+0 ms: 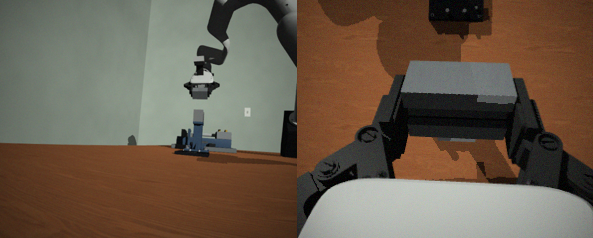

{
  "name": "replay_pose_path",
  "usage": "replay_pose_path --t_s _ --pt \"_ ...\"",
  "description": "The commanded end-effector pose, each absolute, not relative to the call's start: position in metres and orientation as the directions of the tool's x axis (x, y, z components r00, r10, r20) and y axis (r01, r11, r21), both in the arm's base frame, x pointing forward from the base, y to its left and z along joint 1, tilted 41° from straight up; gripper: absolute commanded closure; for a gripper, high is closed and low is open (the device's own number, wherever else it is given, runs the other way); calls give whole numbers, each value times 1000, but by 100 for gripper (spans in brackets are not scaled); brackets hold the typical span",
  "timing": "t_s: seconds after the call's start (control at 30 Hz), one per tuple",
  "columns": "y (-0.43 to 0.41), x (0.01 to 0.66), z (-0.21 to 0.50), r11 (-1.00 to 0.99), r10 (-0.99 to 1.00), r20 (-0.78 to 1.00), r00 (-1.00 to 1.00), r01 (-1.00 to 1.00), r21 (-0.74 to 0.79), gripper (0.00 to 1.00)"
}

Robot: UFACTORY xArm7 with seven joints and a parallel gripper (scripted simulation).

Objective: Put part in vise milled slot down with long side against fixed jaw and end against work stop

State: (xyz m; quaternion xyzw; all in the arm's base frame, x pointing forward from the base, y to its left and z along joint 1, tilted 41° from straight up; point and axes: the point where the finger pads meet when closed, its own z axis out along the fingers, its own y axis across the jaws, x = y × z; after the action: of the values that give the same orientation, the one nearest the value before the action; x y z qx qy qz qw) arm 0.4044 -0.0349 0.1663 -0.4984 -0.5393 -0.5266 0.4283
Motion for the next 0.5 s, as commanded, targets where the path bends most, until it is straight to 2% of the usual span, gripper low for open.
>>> replay_pose_path --t_s 0.0,0.47 --pt "-36 405 166 -54 90 986 -138 988 143 100" --pt "-31 406 160 -54 90 986 -138 988 143 100"
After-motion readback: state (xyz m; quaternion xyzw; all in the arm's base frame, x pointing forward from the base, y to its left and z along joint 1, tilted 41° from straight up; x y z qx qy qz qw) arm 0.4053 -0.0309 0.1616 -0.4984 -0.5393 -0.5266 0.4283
